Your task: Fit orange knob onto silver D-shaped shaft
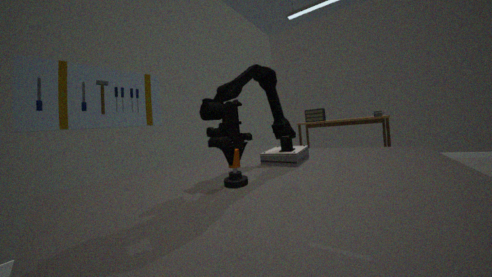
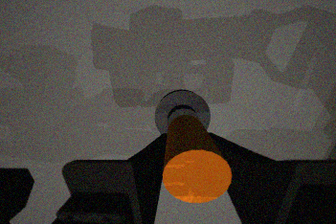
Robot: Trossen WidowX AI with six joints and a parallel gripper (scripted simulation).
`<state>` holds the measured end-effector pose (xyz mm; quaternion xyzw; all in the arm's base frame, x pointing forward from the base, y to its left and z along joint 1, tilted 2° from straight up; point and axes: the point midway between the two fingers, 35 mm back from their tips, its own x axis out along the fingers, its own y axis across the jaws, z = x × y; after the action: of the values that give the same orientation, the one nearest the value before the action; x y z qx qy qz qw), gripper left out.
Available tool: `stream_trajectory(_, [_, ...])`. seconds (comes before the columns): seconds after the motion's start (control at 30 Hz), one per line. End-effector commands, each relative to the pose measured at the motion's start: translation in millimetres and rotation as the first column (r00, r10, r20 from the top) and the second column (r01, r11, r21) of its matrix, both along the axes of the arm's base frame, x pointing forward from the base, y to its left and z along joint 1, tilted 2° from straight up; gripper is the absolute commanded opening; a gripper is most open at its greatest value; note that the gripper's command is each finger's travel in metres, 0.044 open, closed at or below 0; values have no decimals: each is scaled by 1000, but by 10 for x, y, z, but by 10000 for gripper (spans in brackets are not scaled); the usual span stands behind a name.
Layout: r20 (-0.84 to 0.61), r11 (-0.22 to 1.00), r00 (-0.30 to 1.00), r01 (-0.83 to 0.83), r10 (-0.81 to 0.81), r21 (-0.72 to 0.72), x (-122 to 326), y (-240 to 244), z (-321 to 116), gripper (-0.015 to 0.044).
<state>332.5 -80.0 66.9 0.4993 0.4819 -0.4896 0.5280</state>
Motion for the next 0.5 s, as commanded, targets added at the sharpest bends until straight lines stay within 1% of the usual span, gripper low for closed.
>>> stream_trajectory(0.0, [5,1000,1000,-2,2,3,-16,9,-3,0])
stream_trajectory(0.47, [5,1000,1000,-2,2,3,2,8,-42,0])
